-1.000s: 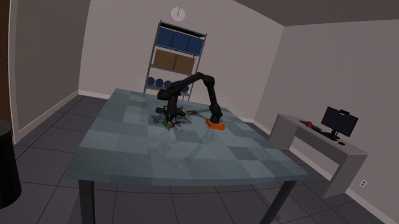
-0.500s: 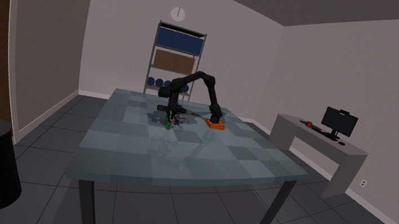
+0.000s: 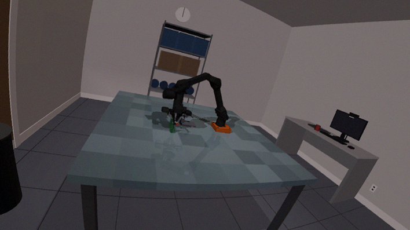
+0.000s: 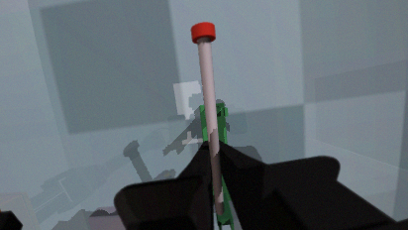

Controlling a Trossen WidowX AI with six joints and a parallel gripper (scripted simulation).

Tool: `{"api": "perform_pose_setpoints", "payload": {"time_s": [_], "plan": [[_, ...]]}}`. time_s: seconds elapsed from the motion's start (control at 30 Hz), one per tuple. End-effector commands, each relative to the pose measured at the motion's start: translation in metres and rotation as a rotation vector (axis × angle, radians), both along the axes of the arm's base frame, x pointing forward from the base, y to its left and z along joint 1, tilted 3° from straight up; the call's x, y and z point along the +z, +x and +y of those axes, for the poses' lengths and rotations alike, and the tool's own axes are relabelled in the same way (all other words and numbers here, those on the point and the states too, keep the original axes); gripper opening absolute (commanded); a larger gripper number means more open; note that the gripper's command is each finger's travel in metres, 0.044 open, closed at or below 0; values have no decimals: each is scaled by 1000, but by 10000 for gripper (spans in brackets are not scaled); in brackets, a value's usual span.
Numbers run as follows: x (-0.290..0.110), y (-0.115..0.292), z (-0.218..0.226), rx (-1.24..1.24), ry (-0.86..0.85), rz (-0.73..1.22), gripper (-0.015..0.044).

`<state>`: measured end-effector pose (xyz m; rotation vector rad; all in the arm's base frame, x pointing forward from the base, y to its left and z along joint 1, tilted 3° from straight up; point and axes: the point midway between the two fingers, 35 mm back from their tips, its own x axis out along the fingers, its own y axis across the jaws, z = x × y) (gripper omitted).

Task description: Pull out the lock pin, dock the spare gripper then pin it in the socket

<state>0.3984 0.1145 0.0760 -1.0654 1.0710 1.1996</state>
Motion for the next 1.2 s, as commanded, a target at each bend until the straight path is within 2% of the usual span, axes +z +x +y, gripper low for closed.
{"api": "perform_pose_setpoints", "payload": {"time_s": [0.0,0.47,1.17], "plan": [[5,1,-12,-4,1,-2,0],[19,1,-52,-10,-2,-1,0],[-9,3,-53,-10,-7,-2,0]]}}
